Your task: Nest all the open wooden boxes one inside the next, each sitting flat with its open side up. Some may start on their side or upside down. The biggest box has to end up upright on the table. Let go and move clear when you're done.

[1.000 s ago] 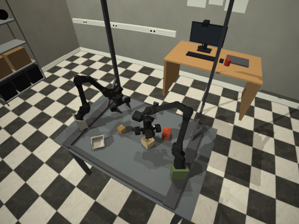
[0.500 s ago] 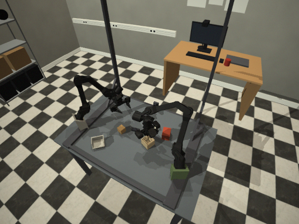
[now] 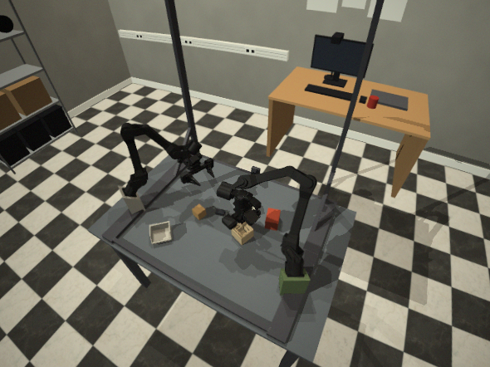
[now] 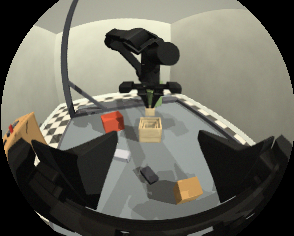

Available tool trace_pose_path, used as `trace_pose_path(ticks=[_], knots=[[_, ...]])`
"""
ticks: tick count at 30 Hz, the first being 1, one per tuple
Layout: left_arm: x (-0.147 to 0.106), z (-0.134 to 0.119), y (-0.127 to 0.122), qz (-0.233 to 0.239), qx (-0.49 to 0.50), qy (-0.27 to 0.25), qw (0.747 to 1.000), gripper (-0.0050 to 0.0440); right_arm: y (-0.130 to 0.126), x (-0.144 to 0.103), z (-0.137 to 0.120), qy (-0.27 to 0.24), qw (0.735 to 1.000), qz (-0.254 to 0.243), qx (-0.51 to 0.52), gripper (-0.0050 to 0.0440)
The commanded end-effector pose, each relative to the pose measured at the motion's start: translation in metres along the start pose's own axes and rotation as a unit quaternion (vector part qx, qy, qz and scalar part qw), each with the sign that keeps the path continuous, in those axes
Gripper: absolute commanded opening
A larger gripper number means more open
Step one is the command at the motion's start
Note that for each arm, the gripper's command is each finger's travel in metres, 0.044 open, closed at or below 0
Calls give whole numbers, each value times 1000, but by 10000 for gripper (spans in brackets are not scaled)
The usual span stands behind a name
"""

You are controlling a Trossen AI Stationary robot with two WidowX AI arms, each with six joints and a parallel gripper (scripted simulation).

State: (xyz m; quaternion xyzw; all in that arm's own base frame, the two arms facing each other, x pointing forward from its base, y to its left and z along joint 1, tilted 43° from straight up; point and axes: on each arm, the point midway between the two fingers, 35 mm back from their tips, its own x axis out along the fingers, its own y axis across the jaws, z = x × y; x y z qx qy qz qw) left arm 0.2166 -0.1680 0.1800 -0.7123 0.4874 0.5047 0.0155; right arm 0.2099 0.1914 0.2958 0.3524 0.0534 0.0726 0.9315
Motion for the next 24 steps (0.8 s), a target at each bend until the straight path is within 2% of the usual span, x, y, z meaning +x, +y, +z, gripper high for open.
trace_pose_path(ticks=[1, 24], knots=[[4, 0, 0, -2, 0, 0, 1000, 110, 2, -2, 6, -5, 1000, 3, 10, 400], [35, 0, 0, -2, 0, 0, 1000, 110, 2, -2, 6, -5, 1000, 3, 10, 400]])
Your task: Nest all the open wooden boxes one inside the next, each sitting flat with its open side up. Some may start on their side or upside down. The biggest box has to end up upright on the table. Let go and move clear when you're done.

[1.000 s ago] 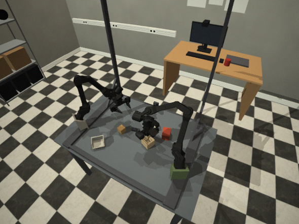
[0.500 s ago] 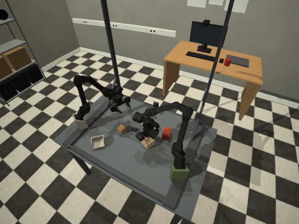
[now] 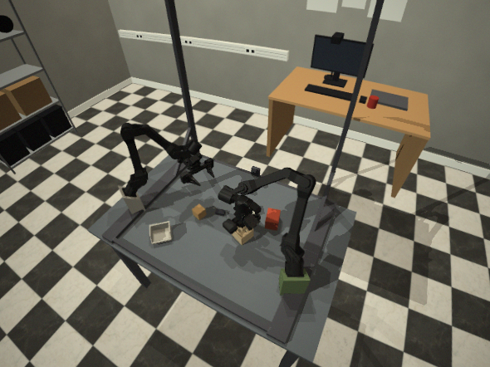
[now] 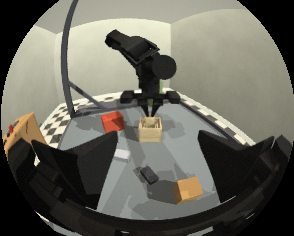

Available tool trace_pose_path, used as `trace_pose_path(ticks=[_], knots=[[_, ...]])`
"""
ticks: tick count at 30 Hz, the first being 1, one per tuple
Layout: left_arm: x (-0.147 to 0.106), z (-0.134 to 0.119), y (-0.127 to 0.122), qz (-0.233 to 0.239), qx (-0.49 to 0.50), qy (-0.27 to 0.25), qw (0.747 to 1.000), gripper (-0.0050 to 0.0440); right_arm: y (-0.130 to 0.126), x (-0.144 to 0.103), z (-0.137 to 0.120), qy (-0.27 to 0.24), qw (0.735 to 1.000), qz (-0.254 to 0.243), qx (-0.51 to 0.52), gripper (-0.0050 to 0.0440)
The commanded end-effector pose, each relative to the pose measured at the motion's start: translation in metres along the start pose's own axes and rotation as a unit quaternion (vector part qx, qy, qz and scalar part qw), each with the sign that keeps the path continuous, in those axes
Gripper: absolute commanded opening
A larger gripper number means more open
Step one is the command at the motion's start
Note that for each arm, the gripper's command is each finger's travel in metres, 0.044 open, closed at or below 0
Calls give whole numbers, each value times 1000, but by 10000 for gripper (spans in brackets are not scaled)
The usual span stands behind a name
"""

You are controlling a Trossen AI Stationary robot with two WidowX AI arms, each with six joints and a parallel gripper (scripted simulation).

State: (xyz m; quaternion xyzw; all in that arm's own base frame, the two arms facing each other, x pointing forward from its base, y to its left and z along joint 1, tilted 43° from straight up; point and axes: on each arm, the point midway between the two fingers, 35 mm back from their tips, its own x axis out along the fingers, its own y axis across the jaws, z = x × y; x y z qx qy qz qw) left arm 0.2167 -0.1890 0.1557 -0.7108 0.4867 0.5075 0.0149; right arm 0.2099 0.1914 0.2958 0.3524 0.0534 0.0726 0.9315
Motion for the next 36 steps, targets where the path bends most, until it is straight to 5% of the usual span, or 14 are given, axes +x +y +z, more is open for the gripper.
trace_pose_path(ticks=[1, 36], knots=[[5, -1, 0, -3, 2, 3, 1000, 110, 2, -2, 6, -5, 1000, 3, 10, 400], [27, -2, 0, -3, 2, 3, 1000, 110, 2, -2, 6, -5, 1000, 3, 10, 400]])
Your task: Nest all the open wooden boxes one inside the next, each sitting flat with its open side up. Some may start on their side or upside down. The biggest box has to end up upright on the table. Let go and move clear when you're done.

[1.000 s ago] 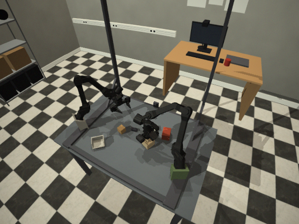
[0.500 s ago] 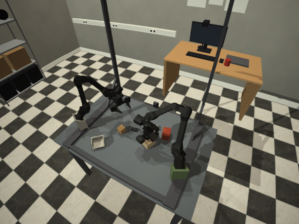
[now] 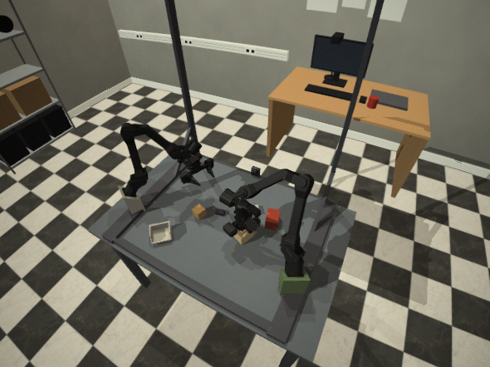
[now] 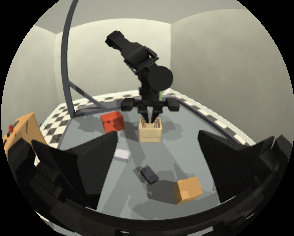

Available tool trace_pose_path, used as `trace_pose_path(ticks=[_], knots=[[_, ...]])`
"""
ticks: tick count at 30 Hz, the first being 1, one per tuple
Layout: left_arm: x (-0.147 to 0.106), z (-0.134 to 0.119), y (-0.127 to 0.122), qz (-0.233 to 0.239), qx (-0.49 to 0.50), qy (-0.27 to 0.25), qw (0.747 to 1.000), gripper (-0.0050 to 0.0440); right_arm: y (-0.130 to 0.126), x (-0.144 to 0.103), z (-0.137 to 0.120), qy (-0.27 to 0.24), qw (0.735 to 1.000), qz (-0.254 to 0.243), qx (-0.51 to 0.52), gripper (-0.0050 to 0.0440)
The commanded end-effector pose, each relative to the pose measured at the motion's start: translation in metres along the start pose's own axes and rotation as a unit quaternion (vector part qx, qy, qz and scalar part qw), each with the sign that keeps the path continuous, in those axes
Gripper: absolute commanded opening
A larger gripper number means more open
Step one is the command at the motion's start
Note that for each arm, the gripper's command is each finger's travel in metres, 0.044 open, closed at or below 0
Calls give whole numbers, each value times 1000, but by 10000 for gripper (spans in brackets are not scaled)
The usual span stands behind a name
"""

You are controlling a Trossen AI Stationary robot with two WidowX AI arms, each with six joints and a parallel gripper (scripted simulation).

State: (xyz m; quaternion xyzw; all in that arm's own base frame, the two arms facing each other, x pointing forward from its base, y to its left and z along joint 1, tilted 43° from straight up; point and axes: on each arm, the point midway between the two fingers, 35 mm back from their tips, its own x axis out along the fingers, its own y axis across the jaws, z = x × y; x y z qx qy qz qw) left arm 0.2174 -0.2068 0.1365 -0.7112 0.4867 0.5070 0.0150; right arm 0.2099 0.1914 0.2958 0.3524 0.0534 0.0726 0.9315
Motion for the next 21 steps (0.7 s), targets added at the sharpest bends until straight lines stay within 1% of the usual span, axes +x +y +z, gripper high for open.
trace_pose_path(ticks=[1, 16, 21], knots=[[1, -1, 0, -2, 1, 3, 1000, 110, 2, -2, 6, -5, 1000, 3, 10, 400], [22, -2, 1, -2, 1, 3, 1000, 110, 2, -2, 6, -5, 1000, 3, 10, 400], [23, -6, 1, -2, 4, 6, 1000, 110, 2, -2, 6, -5, 1000, 3, 10, 400]])
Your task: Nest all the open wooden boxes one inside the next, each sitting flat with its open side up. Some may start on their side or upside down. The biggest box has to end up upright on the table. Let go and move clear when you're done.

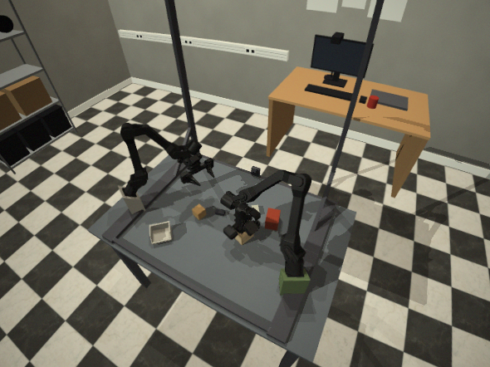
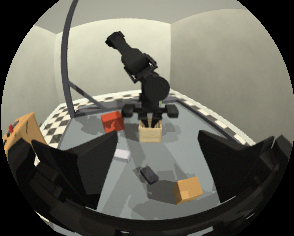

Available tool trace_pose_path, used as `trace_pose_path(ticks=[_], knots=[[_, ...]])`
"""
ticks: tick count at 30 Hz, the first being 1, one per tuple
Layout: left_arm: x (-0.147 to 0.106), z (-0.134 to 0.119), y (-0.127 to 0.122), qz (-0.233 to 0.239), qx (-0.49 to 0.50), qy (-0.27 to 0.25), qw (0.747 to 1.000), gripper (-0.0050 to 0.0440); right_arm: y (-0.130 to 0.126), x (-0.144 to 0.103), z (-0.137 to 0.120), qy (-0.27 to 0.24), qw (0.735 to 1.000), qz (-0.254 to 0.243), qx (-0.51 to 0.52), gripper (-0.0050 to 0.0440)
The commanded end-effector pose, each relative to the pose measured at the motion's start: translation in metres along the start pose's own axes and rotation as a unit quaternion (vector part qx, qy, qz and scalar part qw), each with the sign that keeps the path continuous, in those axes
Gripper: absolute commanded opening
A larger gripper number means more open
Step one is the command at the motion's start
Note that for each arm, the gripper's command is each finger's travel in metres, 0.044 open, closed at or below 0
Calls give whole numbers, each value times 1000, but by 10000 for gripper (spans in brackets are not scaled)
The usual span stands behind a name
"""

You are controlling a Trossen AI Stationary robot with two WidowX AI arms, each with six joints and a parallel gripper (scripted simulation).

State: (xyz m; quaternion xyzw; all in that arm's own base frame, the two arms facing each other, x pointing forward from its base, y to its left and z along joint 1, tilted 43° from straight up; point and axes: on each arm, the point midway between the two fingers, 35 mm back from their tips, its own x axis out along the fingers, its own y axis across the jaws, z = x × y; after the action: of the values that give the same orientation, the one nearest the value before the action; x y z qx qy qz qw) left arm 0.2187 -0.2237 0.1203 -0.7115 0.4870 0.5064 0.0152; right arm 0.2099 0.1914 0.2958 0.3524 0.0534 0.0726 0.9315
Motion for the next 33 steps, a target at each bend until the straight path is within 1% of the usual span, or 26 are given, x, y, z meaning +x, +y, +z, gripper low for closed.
trace_pose_path(ticks=[1, 23, 26, 29, 31, 33], knots=[[1, -3, 1, -2, 2, 4, 1000, 110, 2, -2, 6, -5, 1000, 3, 10, 400], [0, -2, 2, -3, 5, 9, 1000, 110, 2, -2, 6, -5, 1000, 3, 10, 400], [-1, -2, 2, -1, 5, 9, 1000, 38, 2, -2, 6, -5, 1000, 3, 10, 400], [-1, -3, 2, -1, 6, 9, 1000, 18, 2, -2, 6, -5, 1000, 3, 10, 400], [-1, -3, 2, -1, 6, 9, 1000, 18, 2, -2, 6, -5, 1000, 3, 10, 400], [-1, -3, 2, -1, 6, 9, 1000, 4, 2, -2, 6, -5, 1000, 3, 10, 400]])
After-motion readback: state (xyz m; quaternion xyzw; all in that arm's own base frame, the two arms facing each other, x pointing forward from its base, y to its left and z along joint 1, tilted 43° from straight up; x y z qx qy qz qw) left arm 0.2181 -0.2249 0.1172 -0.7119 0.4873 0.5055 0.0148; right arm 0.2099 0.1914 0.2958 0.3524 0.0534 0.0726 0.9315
